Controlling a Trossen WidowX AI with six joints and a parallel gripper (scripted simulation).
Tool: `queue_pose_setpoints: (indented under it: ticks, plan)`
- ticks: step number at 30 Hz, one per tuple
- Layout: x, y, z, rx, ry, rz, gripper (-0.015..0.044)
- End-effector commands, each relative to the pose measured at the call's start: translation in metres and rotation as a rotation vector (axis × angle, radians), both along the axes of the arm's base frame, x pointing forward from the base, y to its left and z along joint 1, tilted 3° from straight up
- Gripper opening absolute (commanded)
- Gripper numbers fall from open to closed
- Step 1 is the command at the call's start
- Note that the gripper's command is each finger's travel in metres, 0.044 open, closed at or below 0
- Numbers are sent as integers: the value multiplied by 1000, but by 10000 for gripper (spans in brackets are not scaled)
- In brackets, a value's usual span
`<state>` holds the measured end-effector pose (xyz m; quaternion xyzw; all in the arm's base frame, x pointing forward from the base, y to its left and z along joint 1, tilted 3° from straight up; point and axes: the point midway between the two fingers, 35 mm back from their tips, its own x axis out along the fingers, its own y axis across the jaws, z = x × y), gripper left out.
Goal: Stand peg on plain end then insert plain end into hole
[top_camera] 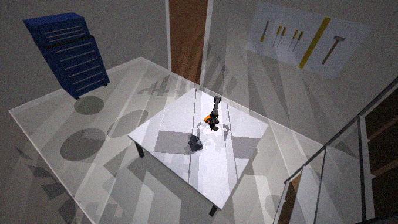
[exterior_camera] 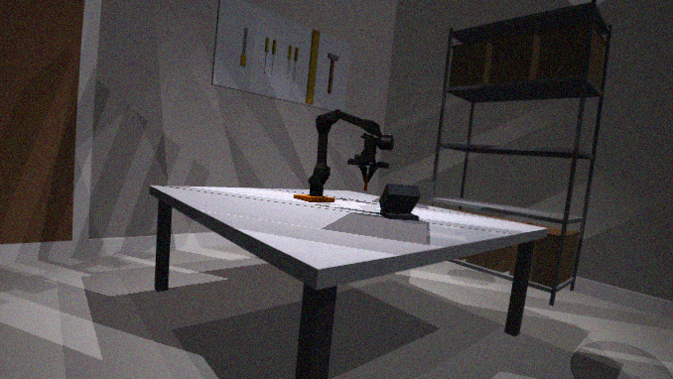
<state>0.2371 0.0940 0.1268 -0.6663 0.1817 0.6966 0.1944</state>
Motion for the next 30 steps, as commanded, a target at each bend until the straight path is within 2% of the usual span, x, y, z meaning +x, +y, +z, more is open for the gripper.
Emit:
queue_pose_setpoints:
  ticks: [1,30]
  plan:
    - [5,0,3,-13,-22,20,0]
    - [59,-2,14,-234,-261,225,0]
